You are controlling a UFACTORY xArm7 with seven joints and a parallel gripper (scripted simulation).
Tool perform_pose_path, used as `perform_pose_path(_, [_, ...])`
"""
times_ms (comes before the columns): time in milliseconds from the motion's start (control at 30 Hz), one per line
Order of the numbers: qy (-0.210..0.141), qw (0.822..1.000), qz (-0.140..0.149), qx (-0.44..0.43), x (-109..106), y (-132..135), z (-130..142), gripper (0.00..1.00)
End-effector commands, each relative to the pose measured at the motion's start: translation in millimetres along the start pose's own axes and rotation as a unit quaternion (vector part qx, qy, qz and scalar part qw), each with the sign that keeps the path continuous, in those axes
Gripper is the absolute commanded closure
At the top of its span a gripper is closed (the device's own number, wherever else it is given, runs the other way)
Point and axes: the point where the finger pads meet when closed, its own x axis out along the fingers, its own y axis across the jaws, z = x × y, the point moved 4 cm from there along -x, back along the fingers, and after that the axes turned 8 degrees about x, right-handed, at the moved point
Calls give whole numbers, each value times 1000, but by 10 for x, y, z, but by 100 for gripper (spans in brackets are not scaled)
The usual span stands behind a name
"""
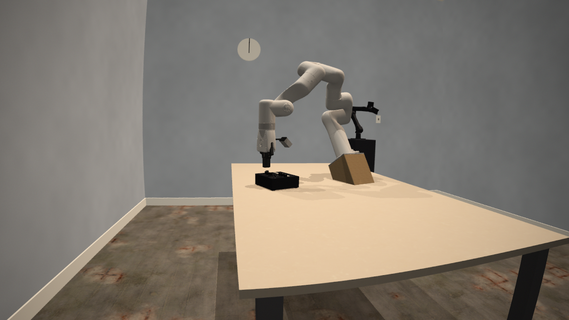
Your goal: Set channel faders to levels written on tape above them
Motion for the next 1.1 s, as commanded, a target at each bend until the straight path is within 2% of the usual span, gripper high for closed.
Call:
perform_pose_path(0, [-2, 1000, 1, 0, -16, 5, 12, 100])
perform_pose_path(1067, [-2, 1000, 1, 1, 120, 10, 20, 100])
